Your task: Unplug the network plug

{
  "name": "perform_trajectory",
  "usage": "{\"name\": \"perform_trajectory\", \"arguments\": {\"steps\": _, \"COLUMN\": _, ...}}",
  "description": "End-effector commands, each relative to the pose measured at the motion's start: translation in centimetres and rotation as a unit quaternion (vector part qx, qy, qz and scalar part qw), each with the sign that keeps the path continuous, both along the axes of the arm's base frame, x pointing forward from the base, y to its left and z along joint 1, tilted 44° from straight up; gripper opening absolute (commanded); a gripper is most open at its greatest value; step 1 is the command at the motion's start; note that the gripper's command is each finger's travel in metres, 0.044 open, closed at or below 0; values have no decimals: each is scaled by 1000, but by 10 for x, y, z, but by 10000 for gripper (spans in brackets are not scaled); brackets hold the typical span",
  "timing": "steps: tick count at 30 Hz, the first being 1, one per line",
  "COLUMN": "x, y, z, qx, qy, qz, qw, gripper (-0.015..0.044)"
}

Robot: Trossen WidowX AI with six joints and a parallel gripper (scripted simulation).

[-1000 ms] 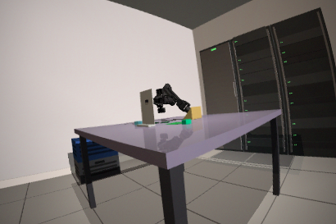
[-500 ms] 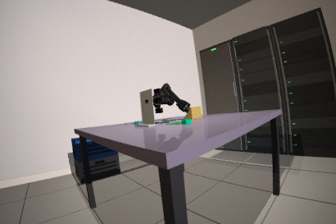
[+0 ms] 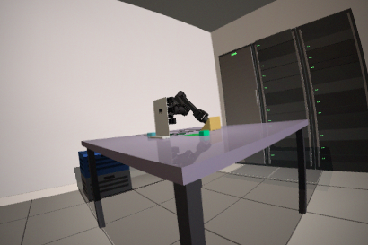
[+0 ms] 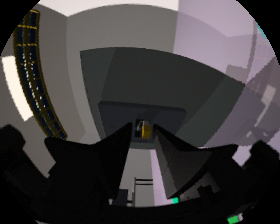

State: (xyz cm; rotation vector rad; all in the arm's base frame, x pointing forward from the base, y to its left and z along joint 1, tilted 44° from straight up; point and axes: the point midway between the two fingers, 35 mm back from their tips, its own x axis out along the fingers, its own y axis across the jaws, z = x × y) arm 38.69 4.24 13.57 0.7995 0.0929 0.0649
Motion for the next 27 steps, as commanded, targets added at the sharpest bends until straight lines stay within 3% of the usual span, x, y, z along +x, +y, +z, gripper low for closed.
{"name": "perform_trajectory", "arguments": {"steps": 1, "x": 1, "y": -1, "z": -3, "qx": 0, "qy": 4, "qz": 0, "qw": 1000, "gripper": 90}}
{"name": "perform_trajectory", "arguments": {"steps": 15, "x": 1, "y": -1, "z": -3, "qx": 0, "qy": 4, "qz": 0, "qw": 1000, "gripper": 0}}
{"name": "perform_trajectory", "arguments": {"steps": 27, "x": -4, "y": -1, "z": -3, "qx": 0, "qy": 4, "qz": 0, "qw": 1000, "gripper": 0}}
